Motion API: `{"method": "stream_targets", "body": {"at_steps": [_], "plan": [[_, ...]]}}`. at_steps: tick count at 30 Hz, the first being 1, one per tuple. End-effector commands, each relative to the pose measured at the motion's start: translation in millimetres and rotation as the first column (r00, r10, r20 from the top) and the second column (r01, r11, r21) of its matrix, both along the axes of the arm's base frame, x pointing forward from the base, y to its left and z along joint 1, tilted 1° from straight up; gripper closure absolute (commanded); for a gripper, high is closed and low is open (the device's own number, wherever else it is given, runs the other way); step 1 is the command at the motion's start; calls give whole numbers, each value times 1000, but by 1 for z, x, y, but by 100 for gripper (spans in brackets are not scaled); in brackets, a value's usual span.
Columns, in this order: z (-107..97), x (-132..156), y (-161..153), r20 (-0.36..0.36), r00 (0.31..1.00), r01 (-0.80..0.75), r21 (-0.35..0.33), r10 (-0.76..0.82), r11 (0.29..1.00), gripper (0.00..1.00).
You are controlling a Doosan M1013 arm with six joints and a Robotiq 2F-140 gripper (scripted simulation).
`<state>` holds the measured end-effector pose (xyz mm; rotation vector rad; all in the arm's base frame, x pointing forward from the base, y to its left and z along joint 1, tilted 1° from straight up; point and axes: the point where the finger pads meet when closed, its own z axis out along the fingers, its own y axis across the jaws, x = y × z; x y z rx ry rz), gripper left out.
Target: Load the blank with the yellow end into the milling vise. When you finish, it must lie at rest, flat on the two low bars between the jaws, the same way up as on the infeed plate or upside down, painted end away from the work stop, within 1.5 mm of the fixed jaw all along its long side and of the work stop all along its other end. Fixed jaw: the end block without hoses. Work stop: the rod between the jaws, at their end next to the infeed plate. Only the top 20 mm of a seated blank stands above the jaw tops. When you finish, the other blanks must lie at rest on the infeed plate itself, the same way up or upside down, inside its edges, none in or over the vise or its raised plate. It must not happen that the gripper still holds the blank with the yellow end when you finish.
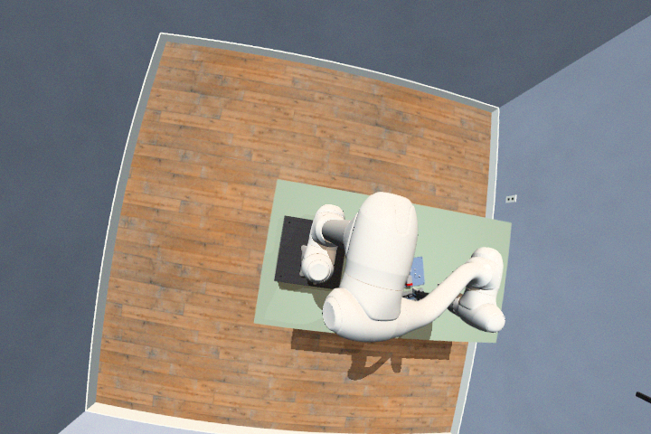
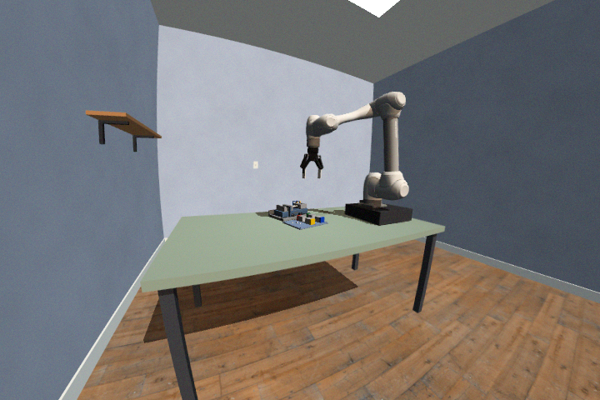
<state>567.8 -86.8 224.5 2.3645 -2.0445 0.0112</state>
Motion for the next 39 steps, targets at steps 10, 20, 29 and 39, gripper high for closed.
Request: {"method": "stream_targets", "body": {"at_steps": [10, 20, 29, 39], "plan": [[0, 3, 3, 0, 1000, 0, 0, 0, 1000, 0], [0, 4, 4, 0, 1000, 0, 0, 0, 1000, 0], [0, 5, 5, 0, 1000, 0, 0, 0, 1000, 0], [0, 6, 5, 0, 1000, 0, 0, 0, 1000, 0]]}}
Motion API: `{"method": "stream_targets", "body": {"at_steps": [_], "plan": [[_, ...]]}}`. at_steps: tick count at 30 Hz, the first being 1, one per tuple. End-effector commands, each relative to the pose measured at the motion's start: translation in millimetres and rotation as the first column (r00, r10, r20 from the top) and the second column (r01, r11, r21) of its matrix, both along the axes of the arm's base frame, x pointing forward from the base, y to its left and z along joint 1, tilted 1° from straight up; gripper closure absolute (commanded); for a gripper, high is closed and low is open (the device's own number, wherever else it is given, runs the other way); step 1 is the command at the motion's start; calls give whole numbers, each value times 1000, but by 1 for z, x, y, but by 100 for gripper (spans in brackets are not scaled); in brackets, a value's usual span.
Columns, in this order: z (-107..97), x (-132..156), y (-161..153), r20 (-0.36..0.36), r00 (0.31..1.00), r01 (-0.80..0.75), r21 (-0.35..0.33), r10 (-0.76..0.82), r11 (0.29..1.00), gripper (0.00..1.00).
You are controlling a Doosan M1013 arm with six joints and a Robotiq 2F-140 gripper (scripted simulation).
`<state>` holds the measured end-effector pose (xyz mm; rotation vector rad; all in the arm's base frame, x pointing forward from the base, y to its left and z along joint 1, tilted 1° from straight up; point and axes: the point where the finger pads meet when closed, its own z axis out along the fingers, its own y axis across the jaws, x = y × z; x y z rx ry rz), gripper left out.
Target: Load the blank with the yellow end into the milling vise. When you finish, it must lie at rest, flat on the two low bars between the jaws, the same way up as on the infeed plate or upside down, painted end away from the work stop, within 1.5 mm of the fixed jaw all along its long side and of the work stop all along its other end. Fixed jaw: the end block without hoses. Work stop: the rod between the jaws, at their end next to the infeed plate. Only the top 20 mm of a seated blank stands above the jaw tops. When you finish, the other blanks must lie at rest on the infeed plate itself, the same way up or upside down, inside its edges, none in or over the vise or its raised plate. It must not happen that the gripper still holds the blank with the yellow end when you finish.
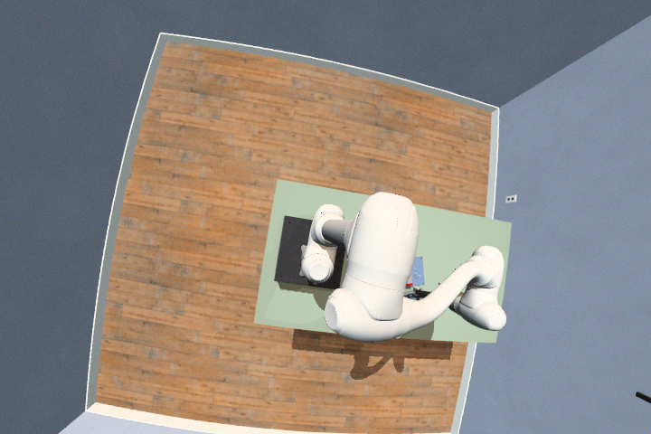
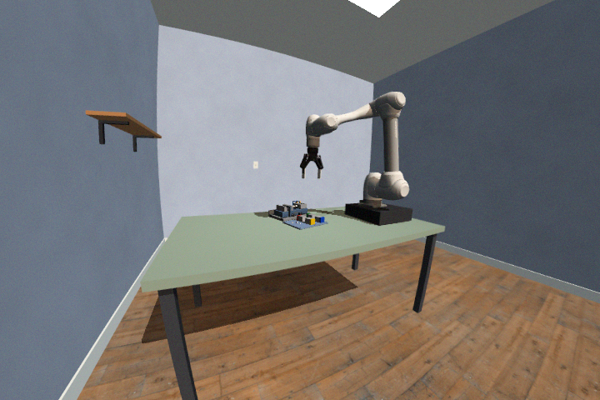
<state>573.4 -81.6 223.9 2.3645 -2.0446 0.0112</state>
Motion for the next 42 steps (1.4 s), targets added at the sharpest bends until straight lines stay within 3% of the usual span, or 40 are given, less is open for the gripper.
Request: {"method": "stream_targets", "body": {"at_steps": [1, 24, 39, 42], "plan": [[0, 0, 0, 0, 1000, 0, 0, 0, 1000, 0], [0, 2, 2, 0, 1000, 0, 0, 0, 1000, 0], [-1, -24, 56, 0, 1000, 0, 0, 0, 1000, 0], [-1, -23, 54, 0, 1000, 0, 0, 0, 1000, 0]]}}
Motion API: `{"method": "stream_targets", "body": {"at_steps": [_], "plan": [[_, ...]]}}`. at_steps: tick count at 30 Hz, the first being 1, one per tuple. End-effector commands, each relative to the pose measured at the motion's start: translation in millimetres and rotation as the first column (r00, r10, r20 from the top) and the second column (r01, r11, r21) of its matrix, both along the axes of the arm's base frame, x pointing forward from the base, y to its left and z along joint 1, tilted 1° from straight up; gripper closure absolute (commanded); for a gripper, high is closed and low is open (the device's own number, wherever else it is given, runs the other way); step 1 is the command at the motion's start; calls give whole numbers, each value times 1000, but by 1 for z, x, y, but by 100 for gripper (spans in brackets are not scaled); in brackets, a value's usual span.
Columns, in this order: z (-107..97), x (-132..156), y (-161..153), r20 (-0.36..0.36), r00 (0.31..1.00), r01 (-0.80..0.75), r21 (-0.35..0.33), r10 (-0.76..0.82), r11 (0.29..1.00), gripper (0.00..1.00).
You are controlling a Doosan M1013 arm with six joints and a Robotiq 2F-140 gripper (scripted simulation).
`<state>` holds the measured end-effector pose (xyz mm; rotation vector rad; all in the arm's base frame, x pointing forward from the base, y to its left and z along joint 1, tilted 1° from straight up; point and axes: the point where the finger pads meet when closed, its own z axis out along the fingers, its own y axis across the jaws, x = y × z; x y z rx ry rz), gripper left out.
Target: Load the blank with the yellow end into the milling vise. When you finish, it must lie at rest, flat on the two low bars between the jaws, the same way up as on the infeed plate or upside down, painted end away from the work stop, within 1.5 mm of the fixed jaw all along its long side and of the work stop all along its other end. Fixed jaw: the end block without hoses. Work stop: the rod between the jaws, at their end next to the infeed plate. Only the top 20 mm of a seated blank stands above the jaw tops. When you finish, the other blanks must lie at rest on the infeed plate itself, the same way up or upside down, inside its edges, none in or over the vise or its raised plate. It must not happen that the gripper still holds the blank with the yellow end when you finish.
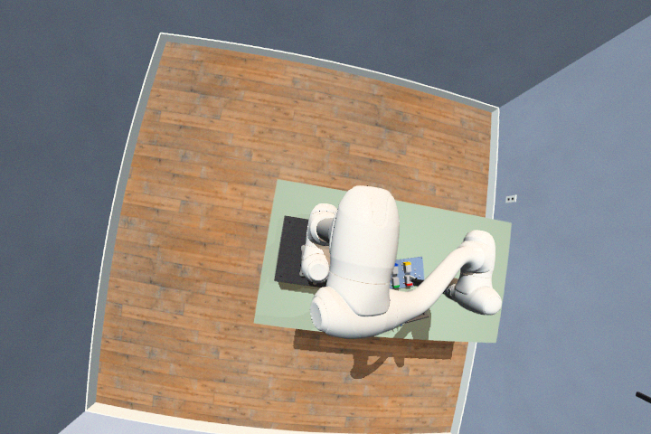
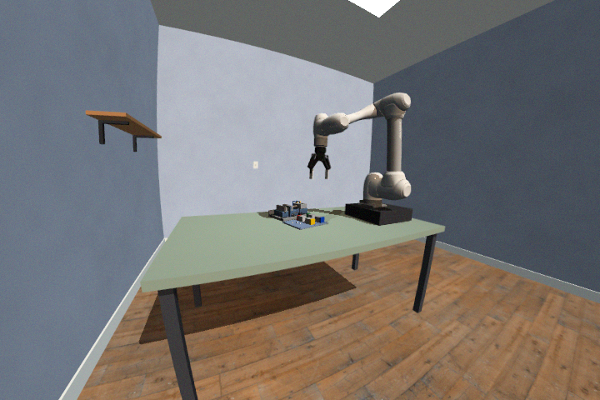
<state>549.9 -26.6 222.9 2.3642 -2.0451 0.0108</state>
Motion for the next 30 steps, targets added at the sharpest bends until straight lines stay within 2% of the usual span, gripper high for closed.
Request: {"method": "stream_targets", "body": {"at_steps": [1, 30], "plan": [[0, 0, -1, 0, 1000, 0, 0, 0, 1000, 0], [0, 4, -7, 0, 1000, 0, 0, 0, 1000, 0]]}}
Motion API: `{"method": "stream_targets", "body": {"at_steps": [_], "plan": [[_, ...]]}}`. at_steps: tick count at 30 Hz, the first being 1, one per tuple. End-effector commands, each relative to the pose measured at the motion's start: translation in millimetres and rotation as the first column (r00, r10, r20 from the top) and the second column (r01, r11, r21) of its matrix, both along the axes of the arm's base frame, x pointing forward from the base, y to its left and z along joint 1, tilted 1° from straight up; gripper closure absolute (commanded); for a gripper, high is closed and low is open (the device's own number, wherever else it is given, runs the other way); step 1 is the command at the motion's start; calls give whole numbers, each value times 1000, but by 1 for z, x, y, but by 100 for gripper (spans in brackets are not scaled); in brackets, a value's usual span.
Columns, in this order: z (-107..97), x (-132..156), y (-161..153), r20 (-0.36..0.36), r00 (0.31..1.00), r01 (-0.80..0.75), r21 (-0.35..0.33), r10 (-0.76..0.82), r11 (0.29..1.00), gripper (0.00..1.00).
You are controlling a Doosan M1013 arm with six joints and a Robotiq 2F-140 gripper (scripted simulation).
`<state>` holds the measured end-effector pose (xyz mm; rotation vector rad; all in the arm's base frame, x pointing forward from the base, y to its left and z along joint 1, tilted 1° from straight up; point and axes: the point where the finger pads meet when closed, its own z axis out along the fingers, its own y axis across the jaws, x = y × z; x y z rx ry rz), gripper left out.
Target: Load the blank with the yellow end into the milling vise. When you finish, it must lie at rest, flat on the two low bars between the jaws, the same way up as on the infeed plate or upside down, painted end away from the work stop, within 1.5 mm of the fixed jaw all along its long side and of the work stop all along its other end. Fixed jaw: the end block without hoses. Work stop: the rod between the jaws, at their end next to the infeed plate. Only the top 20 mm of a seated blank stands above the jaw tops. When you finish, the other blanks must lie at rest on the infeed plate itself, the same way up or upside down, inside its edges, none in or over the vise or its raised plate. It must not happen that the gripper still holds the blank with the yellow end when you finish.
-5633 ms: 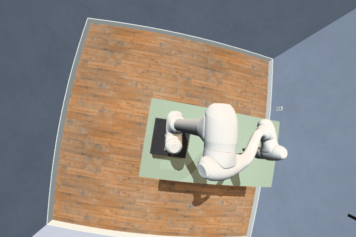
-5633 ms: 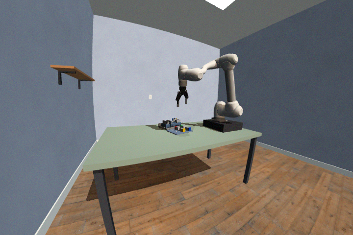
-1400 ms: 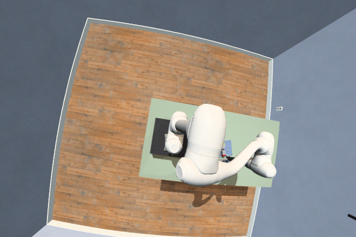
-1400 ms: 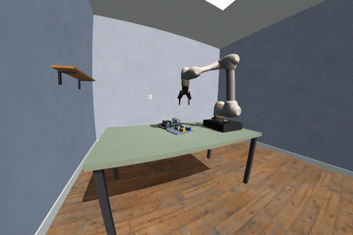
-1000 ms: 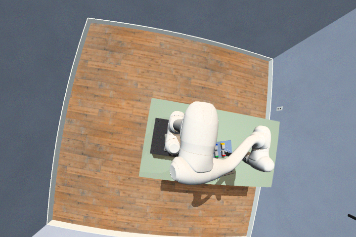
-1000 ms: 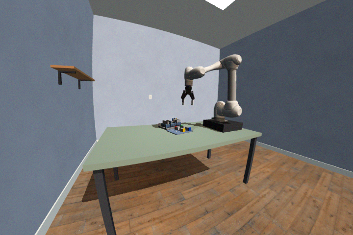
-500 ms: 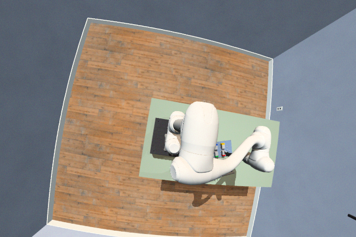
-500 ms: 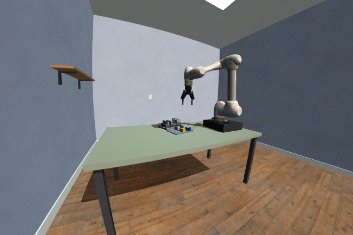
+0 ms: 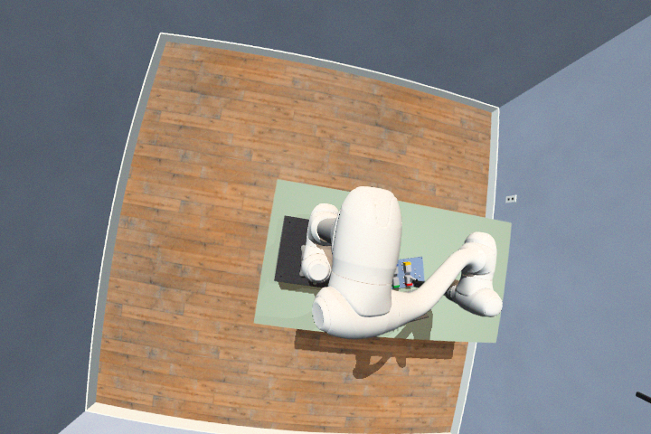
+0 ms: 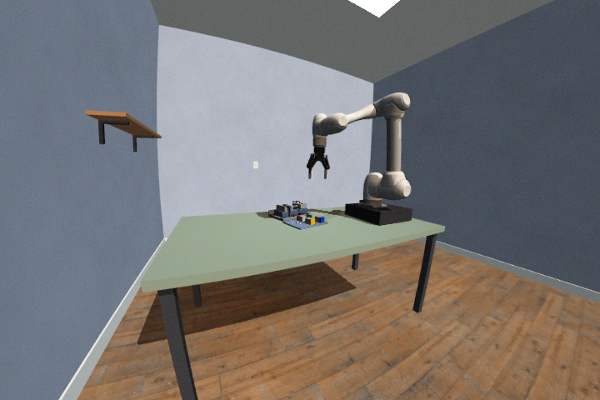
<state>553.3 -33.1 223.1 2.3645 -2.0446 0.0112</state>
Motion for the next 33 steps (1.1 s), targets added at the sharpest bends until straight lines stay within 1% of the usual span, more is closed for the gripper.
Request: {"method": "stream_targets", "body": {"at_steps": [1, 33], "plan": [[0, 0, -1, 0, 1000, 0, 0, 0, 1000, 0], [0, 2, -4, 0, 1000, 0, 0, 0, 1000, 0]]}}
